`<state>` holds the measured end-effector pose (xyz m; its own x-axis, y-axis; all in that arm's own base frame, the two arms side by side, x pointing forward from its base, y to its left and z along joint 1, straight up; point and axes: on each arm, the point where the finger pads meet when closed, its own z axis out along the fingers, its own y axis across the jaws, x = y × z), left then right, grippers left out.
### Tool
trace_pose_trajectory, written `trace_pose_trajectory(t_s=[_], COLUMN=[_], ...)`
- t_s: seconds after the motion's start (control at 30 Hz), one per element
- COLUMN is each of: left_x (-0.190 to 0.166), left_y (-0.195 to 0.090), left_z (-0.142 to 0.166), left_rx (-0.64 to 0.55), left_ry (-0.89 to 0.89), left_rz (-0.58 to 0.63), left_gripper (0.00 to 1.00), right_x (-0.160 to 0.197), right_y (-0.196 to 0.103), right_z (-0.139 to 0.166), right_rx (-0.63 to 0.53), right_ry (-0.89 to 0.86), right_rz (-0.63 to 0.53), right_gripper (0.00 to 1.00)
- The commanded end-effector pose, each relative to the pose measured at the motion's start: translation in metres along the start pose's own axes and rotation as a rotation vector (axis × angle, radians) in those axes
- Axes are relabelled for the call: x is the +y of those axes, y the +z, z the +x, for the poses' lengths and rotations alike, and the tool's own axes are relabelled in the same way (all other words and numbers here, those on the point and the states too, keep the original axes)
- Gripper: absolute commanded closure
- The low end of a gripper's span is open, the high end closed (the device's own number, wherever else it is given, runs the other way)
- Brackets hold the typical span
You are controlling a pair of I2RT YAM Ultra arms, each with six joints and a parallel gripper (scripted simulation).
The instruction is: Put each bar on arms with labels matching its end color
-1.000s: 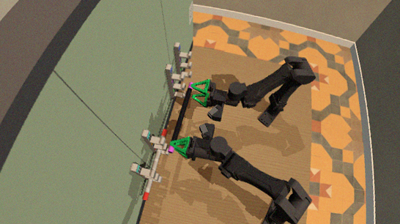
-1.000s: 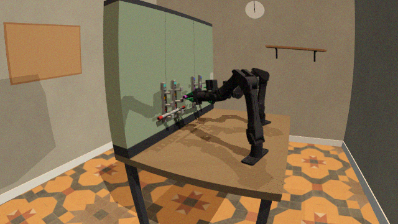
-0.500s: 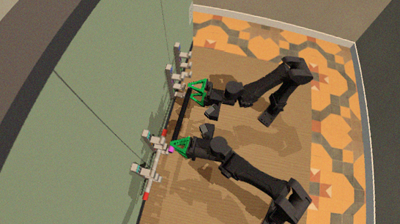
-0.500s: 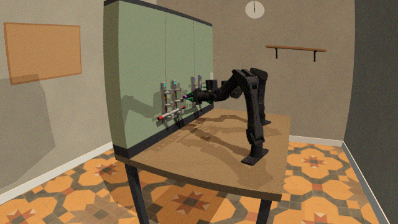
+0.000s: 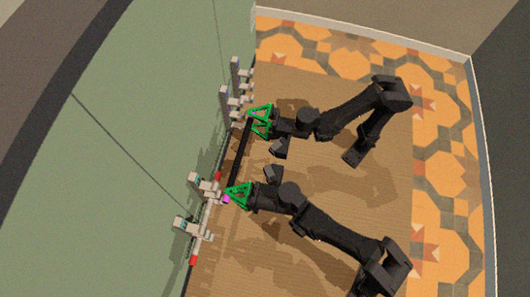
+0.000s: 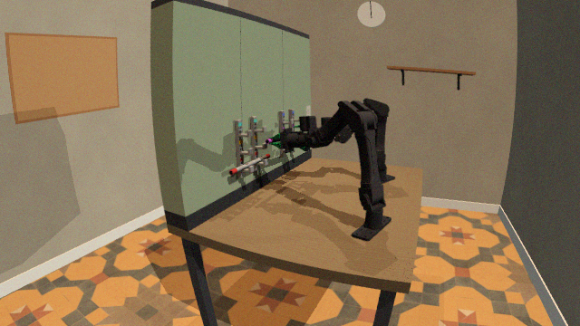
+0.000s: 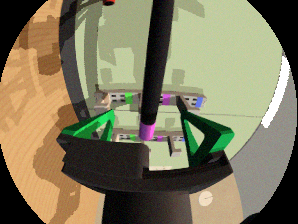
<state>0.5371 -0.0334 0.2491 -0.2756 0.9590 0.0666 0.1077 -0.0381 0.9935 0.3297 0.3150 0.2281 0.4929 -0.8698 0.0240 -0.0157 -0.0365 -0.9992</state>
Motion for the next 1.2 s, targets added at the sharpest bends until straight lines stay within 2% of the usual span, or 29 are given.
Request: trace_pose_trajectory(t_s=[0.0, 1.17], left_x=[0.0377, 0.0286], left_y=[-0.0009, 0.0004], left_z=[0.0049, 0.0016], left_rx=[0.001, 0.001], left_ry=[-0.067, -0.067], left_rz=[-0.093, -0.093], left_gripper=[1.00, 1.00], right_x=[-0.0150, -0.0153], right_y=[0.0061, 0.0052], right_z=[0.0007, 0.0027], right_rx=[0.000, 0.000], right_ry=[0.024, 0.024], right_rz=[0.032, 0.032], right_gripper=[0.00, 0.00])
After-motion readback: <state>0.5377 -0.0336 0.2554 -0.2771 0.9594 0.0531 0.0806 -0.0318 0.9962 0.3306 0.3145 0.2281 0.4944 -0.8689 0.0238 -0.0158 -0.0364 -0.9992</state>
